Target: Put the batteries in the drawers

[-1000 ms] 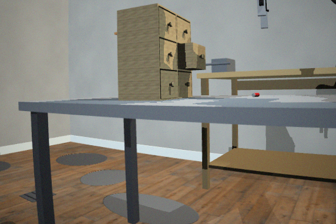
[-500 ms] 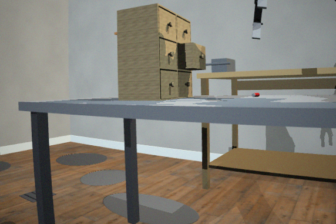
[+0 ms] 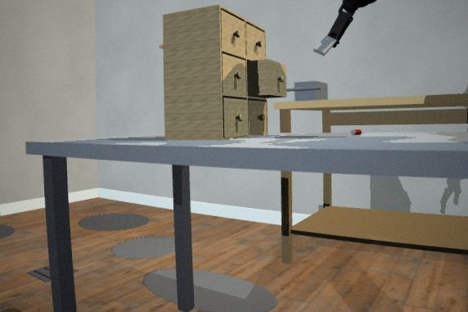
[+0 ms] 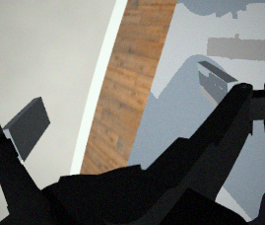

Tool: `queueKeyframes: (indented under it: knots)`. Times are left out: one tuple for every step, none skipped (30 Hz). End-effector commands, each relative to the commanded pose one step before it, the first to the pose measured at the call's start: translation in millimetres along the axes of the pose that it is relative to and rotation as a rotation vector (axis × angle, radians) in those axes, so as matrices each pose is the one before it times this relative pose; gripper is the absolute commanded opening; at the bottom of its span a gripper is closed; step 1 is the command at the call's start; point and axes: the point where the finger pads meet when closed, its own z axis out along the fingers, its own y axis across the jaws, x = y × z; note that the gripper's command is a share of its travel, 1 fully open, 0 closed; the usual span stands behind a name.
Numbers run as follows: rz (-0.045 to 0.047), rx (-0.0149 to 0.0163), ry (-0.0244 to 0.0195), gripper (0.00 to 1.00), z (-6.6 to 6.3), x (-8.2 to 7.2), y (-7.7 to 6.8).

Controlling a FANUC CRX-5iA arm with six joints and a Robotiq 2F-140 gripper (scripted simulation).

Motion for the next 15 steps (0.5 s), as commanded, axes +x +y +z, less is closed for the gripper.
queueKeyframes:
  knots:
    - [-0.05457, -0.03918, 0.27120, 1.00, 11.94, 34.11, 29.23]
    - [-0.00759, -0.02430, 0.02516, 1.00, -3.79, 7.41, 15.23]
    - [-0.00616, -0.00600, 0.03189, 1.00, 0.00, 0.00, 0.00]
    - [-0.01009, -0.02657, 0.02308, 1.00, -5.22, 6.16, 16.94]
    - [-0.00857, -0.01140, 0.03171, 1.00, 0.00, 0.00, 0.00]
    - [-0.01402, -0.02962, 0.02281, 1.00, -6.41, 4.85, 18.17]
    - [-0.01512, -0.02970, 0.02140, 1.00, -7.69, 3.51, 18.77]
    - [-0.00835, -0.01857, 0.02976, 1.00, 0.00, 0.00, 0.00]
    - [-0.01523, -0.03214, 0.01725, 1.00, -8.29, 2.36, 19.02]
    - [-0.00824, -0.02421, 0.02818, 1.00, 0.00, 0.00, 0.00]
    - [-0.01676, -0.03536, 0.01623, 1.00, -8.51, 1.39, 18.88]
    - [-0.00991, -0.02799, 0.02726, 1.00, 0.00, 0.00, 0.00]
    - [-0.01852, -0.03697, 0.01416, 1.00, -8.36, 0.58, 18.41]
    - [0.00000, 0.00000, 0.00000, 1.00, 0.00, 0.00, 0.00]
    - [0.00000, 0.00000, 0.00000, 1.00, 0.00, 0.00, 0.00]
